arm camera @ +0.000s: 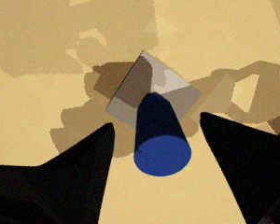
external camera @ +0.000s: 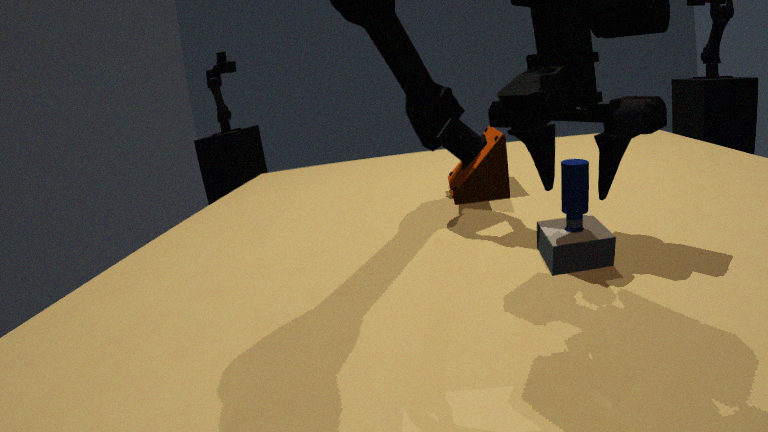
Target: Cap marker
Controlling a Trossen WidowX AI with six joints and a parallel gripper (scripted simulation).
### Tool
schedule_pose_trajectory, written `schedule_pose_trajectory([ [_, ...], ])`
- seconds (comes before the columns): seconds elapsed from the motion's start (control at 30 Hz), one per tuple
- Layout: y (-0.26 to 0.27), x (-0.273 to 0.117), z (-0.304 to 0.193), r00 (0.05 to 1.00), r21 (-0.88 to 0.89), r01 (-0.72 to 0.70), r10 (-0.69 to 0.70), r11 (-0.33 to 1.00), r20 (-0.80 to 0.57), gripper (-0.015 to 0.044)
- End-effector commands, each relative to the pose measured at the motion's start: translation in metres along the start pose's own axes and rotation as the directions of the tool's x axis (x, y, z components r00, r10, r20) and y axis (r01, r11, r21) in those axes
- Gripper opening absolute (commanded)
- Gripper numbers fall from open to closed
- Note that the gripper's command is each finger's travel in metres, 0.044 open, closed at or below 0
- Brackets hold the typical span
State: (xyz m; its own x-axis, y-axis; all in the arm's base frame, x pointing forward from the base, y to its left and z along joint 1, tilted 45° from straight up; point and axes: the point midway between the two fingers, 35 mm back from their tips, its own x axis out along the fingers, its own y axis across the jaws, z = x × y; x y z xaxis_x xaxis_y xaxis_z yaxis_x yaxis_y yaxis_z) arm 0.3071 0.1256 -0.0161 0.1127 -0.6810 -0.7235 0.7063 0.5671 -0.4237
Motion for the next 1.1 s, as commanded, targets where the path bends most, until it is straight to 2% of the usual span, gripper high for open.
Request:
schedule_pose_trajectory([
  [0.0,0.000,0.000,0.000,1.000,0.000,0.001,-0.001,1.000,0.000,0.0420],
  [0.03,0.000,0.000,0.000,1.000,0.000,0.001,-0.001,1.000,0.000,0.0440],
  [0.13,0.001,-0.008,0.000,1.000,-0.002,-0.001,0.001,1.000,-0.001,0.0440],
  [0.33,0.000,-0.073,-0.001,1.000,-0.001,-0.001,0.001,1.000,-0.003,0.0440],
  [0.43,0.000,-0.075,-0.001,1.000,-0.001,-0.001,0.001,1.000,-0.003,0.0440],
  [0.5,0.000,-0.074,-0.001,1.000,-0.063,-0.001,0.001,0.998,-0.003,0.0387],
  [0.6,0.000,-0.071,-0.001,1.000,-0.325,-0.001,0.000,0.946,-0.002,0.0309],
  [0.77,0.001,-0.066,-0.002,1.000,-0.710,-0.001,0.000,0.704,-0.001,0.0177],
  [0.83,0.001,-0.065,-0.002,1.000,-0.752,-0.001,0.000,0.659,-0.001,0.0125],
  [1.0,0.001,-0.065,-0.002,1.000,-0.752,-0.001,0.000,0.659,-0.001,0.0000],
  [1.07,0.001,-0.065,-0.002,1.000,-0.752,-0.001,0.000,0.659,-0.001,0.0000],
])
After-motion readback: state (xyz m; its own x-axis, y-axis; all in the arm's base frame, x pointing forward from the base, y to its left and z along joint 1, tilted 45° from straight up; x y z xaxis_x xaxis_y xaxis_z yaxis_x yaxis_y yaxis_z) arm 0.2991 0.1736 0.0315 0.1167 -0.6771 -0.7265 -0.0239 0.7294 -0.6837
